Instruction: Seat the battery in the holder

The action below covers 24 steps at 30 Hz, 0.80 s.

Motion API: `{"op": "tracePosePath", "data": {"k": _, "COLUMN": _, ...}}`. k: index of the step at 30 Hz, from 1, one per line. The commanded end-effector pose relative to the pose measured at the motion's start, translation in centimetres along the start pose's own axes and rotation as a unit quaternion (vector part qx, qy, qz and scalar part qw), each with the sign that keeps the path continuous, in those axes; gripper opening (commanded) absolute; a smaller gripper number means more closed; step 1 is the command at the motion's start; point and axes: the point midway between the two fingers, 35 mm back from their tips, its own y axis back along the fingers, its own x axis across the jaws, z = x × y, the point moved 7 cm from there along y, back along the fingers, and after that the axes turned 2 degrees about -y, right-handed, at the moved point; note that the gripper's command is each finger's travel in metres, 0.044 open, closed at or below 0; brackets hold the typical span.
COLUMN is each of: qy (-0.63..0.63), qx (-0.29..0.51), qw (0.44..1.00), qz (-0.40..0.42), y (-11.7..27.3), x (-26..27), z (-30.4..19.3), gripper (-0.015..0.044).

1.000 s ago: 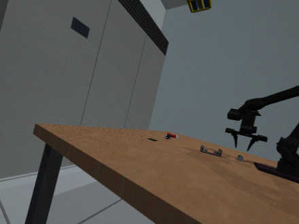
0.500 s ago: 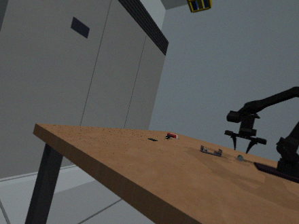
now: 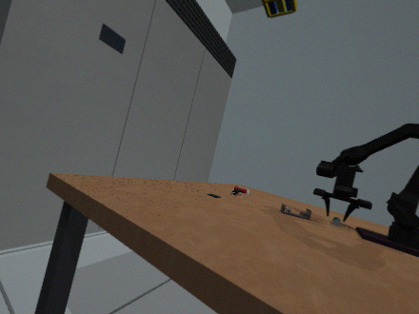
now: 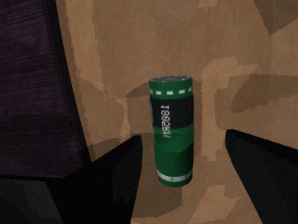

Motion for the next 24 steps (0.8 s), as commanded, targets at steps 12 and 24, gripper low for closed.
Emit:
{"op": "tracePosePath", "data": {"k": 12, "qy": 0.002, "qx": -0.002, "qw": 1.000, "qz": 0.010, "y": -1.71, "x": 0.40, "z": 0.11, "gripper": 0.0157}}
{"op": "tracePosePath", "data": {"k": 24, "qy": 0.002, "qx": -0.002, "qw": 1.000, "qz": 0.010, "y": -1.71, "x": 0.40, "z": 0.11, "gripper": 0.0086}}
